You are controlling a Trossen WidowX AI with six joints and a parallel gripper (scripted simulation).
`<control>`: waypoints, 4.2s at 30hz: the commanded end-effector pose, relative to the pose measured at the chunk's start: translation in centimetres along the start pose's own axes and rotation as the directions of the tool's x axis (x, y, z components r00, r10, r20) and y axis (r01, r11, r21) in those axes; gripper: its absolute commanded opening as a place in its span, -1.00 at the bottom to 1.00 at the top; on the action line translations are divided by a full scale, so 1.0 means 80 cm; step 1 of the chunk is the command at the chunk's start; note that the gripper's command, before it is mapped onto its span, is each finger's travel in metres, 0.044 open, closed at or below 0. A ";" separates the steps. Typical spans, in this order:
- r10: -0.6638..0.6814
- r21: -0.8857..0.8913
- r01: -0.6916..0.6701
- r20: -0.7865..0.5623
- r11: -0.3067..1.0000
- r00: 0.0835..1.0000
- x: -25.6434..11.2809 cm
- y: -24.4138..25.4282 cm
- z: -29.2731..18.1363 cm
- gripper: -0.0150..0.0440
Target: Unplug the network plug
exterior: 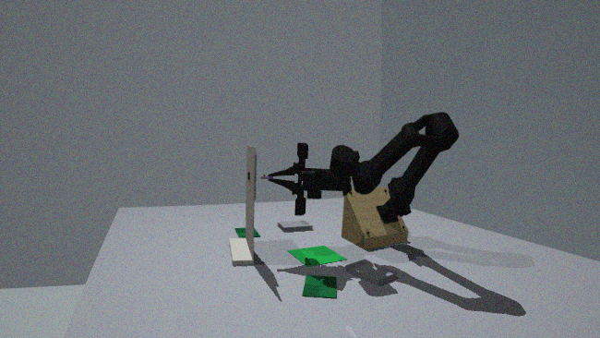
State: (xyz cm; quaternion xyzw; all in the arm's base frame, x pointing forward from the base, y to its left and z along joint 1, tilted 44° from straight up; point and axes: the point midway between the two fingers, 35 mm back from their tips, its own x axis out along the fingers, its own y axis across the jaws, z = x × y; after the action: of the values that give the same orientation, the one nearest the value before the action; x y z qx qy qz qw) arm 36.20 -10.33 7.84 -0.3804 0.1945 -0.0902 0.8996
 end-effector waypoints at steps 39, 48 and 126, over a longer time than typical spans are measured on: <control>-0.001 -0.002 0.001 0.008 1.000 1.000 -0.028 -0.001 -0.016 -0.49; 0.000 -0.002 0.000 0.007 1.000 1.000 -0.034 -0.001 -0.020 -0.49; 0.724 -0.548 -0.557 0.138 0.624 0.676 -0.084 0.084 -0.031 -0.49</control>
State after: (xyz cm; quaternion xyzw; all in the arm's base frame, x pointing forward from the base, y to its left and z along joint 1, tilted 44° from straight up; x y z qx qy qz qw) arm 29.51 -5.88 3.76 -0.4976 0.1910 0.3279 0.7800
